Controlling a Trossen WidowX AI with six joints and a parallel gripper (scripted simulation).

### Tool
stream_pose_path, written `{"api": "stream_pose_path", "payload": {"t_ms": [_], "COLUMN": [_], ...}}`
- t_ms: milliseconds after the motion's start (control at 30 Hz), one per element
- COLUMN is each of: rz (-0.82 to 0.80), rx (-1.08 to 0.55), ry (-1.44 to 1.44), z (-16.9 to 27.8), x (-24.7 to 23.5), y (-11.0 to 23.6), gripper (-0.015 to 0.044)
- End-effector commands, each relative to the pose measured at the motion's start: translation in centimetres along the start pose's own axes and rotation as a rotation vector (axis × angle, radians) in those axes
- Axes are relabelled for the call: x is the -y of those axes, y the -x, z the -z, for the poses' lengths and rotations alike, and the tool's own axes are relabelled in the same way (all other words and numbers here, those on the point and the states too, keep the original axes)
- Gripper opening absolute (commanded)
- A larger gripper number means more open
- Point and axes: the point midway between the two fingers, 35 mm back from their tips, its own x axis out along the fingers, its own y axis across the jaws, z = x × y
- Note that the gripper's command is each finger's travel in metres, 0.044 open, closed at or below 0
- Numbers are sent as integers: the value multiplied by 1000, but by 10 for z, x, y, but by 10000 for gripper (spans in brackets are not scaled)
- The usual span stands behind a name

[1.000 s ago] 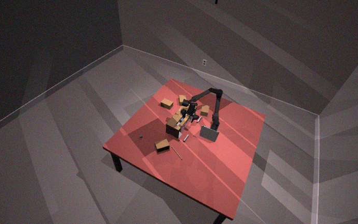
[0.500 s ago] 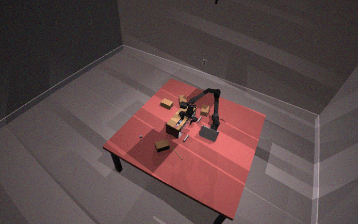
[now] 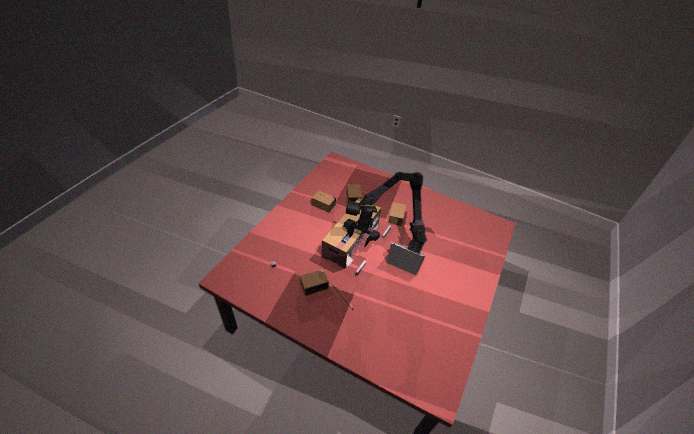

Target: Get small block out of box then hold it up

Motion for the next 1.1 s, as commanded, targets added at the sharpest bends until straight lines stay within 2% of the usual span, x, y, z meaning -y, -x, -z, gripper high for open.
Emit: {"api": "stream_pose_path", "payload": {"t_ms": [0,800,900,1067], "rz": [-5,-6,-4,0], "rx": [-7,-9,-9,-5], "ry": [-2,-2,-1,2], "z": [11,50,56,69], "x": [-1,-2,-2,0], "y": [-2,-16,-1,44], "gripper": [400,400,400,400]}}
